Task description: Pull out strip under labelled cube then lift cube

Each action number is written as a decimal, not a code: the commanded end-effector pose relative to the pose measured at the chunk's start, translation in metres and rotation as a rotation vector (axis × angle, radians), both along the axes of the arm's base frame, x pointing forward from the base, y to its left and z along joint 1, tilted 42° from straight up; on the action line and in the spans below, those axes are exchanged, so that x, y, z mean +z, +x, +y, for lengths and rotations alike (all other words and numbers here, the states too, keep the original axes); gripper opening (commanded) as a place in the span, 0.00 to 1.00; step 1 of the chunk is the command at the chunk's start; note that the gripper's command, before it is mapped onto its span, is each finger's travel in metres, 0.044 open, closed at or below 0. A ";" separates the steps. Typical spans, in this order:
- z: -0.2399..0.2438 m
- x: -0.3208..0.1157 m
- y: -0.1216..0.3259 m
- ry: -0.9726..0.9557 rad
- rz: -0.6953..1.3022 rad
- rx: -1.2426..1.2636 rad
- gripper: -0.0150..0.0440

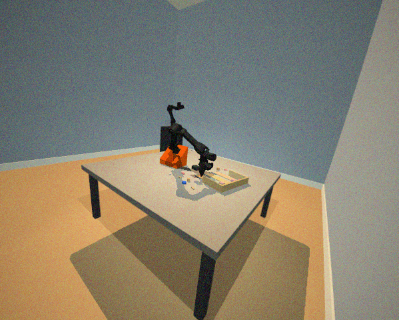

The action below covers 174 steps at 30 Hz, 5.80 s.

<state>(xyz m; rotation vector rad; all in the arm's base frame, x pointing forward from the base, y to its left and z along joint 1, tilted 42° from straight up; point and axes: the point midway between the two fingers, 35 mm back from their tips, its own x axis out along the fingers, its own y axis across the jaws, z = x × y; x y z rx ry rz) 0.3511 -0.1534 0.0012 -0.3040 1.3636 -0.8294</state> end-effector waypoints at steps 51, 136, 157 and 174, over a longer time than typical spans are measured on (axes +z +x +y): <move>0.019 -0.021 -0.076 0.005 0.008 0.000 0.25; 0.047 -0.044 -0.176 0.006 0.013 0.000 0.25; 0.047 -0.044 -0.176 0.006 0.013 0.000 0.25; 0.071 -0.009 -0.146 0.008 0.025 0.015 0.43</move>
